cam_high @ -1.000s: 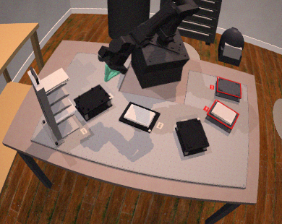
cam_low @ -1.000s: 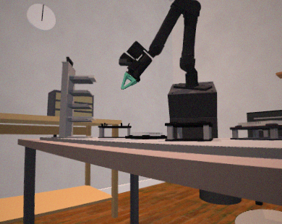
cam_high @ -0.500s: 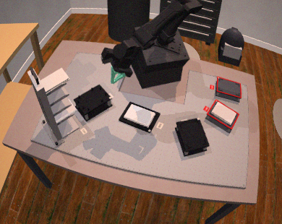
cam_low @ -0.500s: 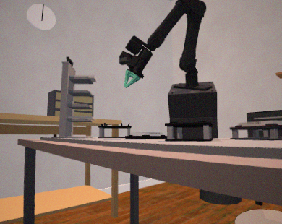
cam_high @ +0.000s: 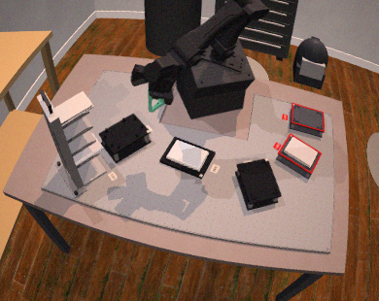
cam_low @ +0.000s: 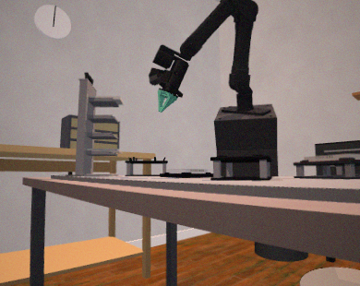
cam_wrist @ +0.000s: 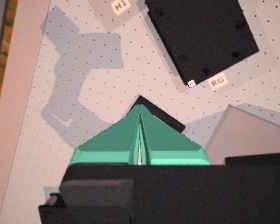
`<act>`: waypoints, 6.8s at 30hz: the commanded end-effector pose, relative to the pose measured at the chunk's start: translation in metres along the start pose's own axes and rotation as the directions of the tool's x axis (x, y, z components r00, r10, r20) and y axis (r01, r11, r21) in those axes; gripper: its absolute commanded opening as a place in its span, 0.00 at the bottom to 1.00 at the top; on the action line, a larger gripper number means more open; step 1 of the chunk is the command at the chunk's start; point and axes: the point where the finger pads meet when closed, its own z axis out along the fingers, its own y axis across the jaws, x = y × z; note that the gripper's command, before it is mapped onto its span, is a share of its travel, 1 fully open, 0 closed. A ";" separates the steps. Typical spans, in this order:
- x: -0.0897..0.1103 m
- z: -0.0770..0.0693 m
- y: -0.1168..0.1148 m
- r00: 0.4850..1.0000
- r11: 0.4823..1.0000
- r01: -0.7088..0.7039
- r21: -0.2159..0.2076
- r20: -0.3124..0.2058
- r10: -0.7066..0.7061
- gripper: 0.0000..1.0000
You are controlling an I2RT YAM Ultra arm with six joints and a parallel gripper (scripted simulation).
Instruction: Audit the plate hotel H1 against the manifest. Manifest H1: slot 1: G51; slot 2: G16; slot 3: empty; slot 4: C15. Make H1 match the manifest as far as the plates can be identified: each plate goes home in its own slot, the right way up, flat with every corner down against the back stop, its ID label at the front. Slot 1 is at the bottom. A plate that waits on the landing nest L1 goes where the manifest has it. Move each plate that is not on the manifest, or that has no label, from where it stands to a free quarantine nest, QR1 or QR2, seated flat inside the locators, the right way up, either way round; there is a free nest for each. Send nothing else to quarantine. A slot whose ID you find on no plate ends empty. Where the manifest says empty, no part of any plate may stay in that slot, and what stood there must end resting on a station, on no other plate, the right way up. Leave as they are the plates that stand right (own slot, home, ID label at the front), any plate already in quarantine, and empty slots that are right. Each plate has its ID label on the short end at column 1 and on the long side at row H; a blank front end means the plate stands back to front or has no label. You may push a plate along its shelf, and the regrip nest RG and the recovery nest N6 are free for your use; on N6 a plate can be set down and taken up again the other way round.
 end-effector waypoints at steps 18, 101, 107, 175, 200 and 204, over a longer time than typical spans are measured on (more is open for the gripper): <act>-0.003 -0.003 -0.001 0.958 0.964 -0.240 0.114 -0.131 0.254 0.00; 0.124 0.004 0.019 0.790 0.827 -0.477 0.299 -0.267 0.552 1.00; 0.132 0.022 0.017 0.790 0.827 -0.477 0.299 -0.267 0.552 1.00; 0.164 0.098 0.008 0.789 0.826 -0.477 0.299 -0.267 0.553 1.00; 0.170 0.112 0.006 0.789 0.826 -0.477 0.299 -0.267 0.553 1.00; 0.171 0.115 0.005 0.789 0.826 -0.477 0.299 -0.267 0.553 1.00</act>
